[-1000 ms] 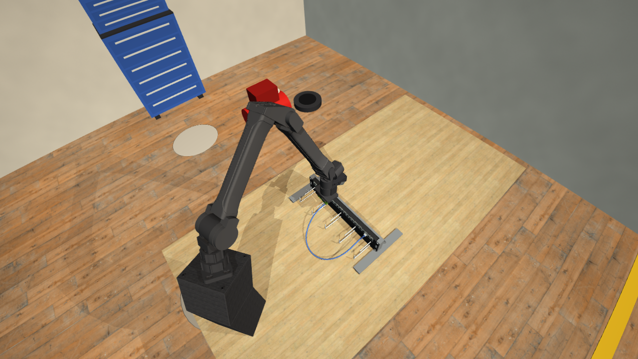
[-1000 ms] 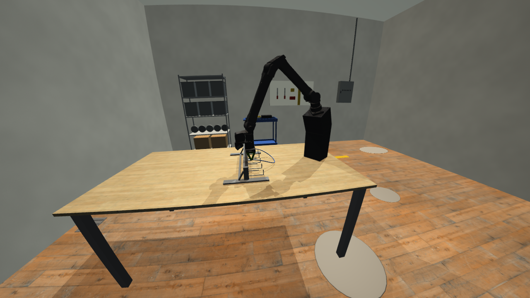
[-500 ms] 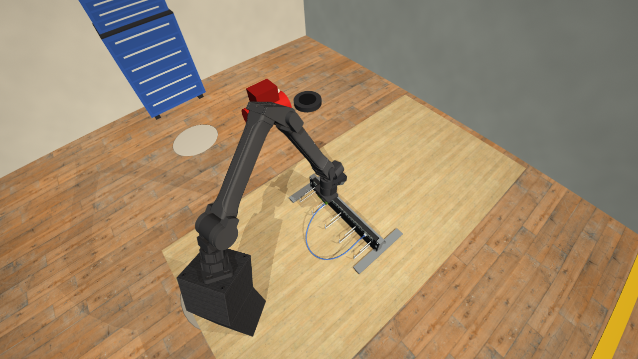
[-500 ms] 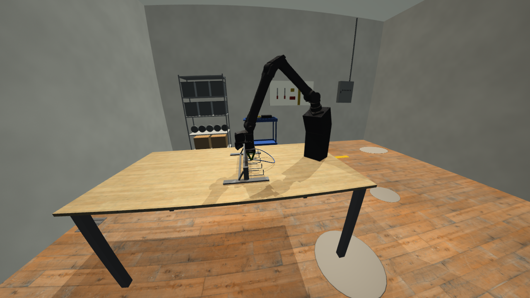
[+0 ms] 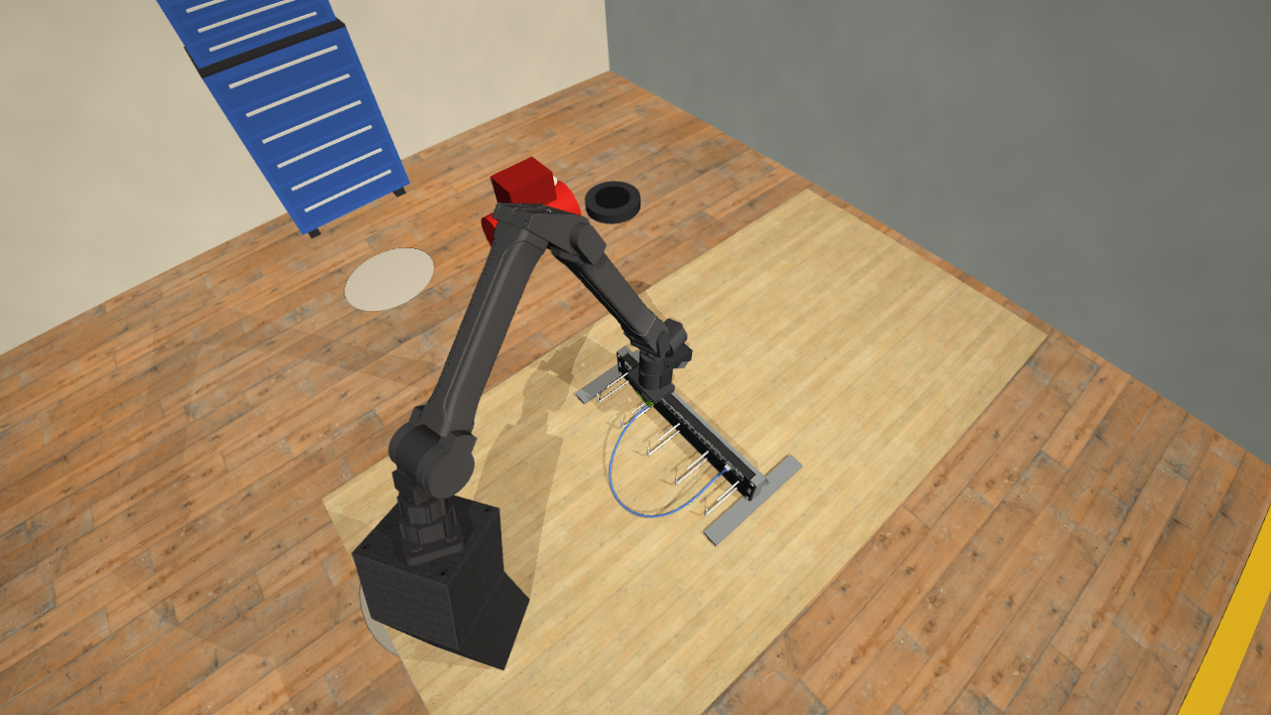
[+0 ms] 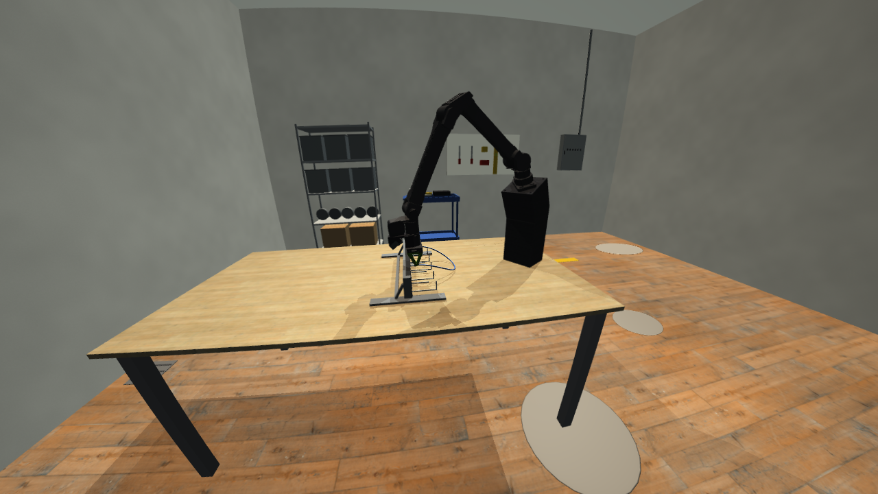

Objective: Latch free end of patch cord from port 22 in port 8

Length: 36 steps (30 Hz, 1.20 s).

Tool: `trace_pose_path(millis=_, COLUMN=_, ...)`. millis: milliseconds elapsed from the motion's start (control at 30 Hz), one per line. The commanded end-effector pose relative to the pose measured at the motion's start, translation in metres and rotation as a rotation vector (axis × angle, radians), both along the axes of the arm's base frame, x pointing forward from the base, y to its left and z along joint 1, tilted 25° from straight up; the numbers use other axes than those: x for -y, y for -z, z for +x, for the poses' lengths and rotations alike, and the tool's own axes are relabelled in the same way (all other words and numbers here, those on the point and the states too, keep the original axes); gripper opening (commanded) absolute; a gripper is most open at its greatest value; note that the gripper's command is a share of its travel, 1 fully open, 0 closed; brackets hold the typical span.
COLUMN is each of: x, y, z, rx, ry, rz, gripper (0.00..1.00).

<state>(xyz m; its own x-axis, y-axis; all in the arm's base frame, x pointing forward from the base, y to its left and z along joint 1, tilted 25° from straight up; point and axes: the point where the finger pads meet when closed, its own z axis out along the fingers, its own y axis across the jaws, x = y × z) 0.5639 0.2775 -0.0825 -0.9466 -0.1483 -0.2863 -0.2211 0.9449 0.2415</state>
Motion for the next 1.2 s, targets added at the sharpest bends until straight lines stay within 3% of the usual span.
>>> trace_pose_path(millis=0, x=0.000, y=-0.046, z=0.056, rx=0.128, ry=0.024, rz=0.043, gripper=0.00)
trace_pose_path(millis=1167, x=-0.001, y=-0.061, z=0.064, rx=0.155, ry=0.034, rz=0.055, gripper=0.00)
